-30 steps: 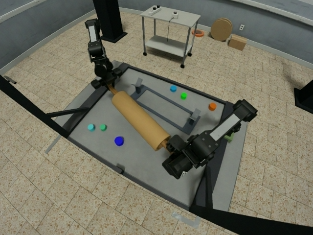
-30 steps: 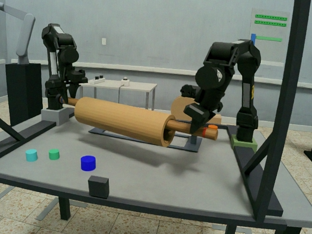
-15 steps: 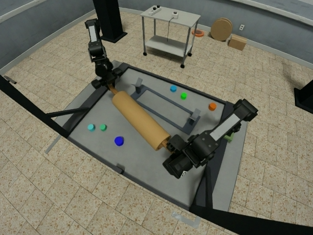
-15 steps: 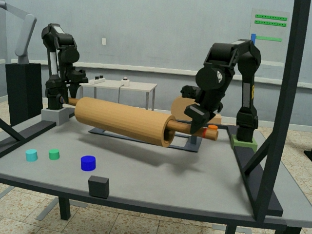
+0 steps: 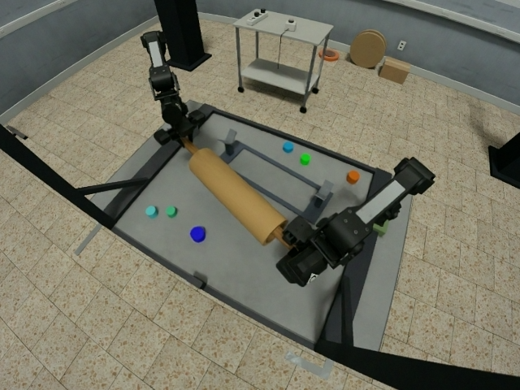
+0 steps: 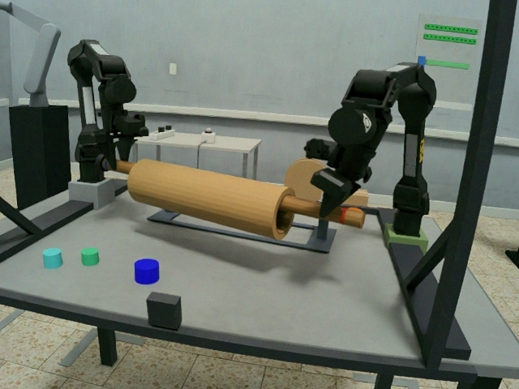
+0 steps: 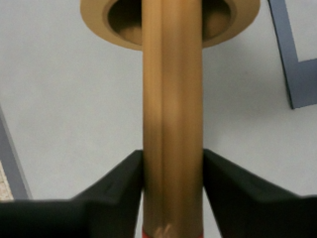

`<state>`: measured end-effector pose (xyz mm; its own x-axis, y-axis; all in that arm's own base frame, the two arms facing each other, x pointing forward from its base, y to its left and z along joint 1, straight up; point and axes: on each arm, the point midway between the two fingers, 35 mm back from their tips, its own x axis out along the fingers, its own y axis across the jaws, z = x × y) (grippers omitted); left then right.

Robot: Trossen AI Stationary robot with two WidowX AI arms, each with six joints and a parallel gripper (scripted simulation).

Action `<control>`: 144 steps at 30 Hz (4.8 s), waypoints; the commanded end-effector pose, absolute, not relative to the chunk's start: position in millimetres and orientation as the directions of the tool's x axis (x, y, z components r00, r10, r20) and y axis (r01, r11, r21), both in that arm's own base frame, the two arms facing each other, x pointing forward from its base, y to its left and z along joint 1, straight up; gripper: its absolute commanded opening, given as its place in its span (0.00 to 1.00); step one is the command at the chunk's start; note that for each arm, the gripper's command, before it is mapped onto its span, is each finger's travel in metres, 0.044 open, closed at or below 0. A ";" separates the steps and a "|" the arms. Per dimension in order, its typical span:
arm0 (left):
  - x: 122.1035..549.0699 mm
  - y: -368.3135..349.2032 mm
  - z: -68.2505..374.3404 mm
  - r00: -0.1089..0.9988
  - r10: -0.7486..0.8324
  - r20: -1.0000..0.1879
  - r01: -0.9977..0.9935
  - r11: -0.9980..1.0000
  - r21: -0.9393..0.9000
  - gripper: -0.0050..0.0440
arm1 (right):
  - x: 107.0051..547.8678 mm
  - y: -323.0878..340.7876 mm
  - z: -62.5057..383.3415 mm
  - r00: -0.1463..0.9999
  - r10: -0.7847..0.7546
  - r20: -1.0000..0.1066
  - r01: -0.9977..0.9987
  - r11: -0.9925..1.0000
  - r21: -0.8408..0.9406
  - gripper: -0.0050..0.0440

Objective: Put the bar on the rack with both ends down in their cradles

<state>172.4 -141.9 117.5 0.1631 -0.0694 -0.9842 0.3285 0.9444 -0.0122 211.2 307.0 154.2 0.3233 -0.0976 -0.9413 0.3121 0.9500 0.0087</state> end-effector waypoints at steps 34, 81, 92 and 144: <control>183.4 -88.1 136.0 0.206 -0.079 -0.975 0.262 0.965 -0.023 0.20 | 190.6 214.0 182.3 0.368 -0.014 -0.930 0.230 0.970 0.077 0.20; 195.9 -42.3 149.0 0.226 -0.056 -0.972 0.200 0.980 -0.010 0.20 | 172.9 133.4 180.4 0.362 -0.014 -0.932 0.168 0.985 0.050 0.20; 199.3 -26.0 151.7 0.228 -0.048 -0.973 0.179 0.984 -0.007 0.20 | 167.2 105.4 180.3 0.359 -0.012 -0.933 0.145 0.989 0.043 0.20; 200.5 2.1 139.9 0.198 -0.022 -0.980 0.136 0.991 0.005 0.20 | 160.4 59.8 177.5 0.366 -0.014 -0.931 0.113 0.993 0.030 0.20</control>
